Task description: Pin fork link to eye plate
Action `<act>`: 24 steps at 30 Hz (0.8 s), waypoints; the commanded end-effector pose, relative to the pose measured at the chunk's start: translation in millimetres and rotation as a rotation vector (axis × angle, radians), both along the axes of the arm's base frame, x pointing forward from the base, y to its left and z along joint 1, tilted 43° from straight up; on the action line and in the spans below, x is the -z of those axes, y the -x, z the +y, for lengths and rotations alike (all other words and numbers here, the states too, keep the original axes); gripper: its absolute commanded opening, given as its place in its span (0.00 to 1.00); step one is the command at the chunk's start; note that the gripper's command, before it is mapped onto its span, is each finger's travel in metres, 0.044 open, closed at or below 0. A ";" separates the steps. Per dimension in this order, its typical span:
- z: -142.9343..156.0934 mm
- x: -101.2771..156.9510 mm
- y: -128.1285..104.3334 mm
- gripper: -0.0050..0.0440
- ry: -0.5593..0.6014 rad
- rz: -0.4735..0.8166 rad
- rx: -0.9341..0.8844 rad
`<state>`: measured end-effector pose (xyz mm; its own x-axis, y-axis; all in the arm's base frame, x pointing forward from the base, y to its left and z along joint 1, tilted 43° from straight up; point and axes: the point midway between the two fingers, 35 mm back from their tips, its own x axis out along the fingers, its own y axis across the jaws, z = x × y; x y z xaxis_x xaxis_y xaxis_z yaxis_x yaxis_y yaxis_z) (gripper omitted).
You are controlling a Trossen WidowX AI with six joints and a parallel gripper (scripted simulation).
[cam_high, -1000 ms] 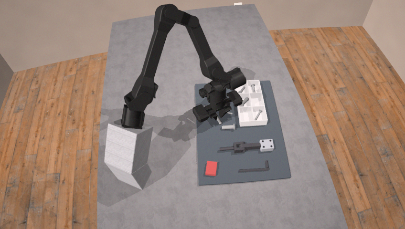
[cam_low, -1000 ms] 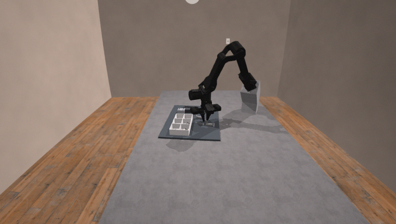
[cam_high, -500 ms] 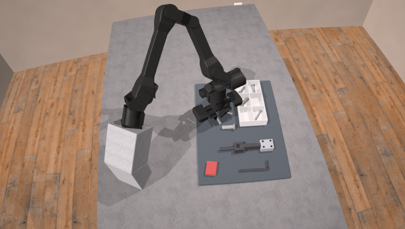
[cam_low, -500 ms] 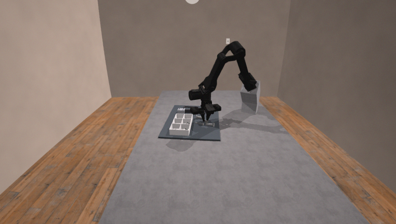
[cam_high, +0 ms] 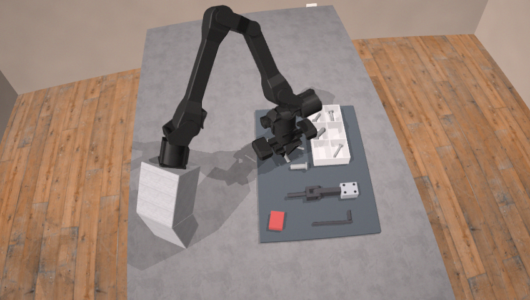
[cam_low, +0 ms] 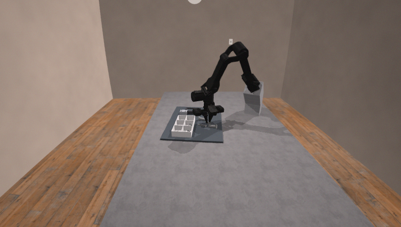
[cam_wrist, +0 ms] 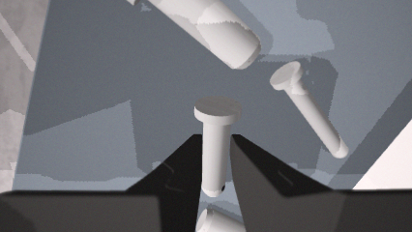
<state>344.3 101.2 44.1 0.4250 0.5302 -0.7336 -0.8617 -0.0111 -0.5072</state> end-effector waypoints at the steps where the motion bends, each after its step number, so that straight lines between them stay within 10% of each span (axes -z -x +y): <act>1: 0.0 0.0 0.0 0.21 0.000 0.000 0.000; 24: -7.4 -10.2 5.9 0.14 -0.001 0.005 0.005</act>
